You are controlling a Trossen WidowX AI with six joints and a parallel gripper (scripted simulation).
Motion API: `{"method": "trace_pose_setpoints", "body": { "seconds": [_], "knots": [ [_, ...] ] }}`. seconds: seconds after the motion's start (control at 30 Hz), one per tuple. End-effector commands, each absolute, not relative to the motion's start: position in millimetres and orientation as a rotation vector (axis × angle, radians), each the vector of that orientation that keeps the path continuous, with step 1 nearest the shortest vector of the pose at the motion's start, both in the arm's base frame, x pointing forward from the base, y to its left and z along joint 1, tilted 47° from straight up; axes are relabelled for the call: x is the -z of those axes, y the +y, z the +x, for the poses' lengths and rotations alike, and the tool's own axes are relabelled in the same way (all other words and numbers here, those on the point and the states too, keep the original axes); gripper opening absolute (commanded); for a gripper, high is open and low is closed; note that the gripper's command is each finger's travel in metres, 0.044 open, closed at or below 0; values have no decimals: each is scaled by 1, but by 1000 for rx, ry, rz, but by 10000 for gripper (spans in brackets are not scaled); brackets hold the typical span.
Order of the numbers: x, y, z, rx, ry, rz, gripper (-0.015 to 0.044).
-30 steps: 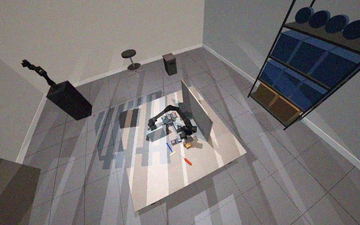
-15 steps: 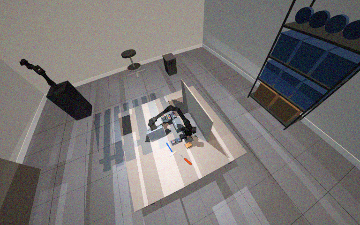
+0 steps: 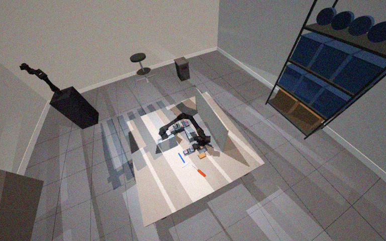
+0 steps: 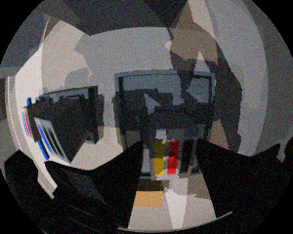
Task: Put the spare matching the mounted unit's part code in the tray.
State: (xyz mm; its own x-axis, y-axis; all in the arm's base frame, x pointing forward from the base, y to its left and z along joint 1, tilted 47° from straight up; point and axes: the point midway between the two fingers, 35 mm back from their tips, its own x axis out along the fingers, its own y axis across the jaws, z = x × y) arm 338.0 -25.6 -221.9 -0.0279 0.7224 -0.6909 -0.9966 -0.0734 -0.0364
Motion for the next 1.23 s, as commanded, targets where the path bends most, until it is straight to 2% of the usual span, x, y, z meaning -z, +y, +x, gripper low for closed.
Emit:
{"method": "trace_pose_setpoints", "body": {
  "seconds": [0.0,0.13,0.4,1.2],
  "knots": [
    [222,-26,338,-1542,550,-651,341],
    [222,-26,338,-1542,550,-651,440],
    [150,-102,341,-1537,553,-651,440],
    [146,-106,344,-1522,551,-658,440]
  ]
}}
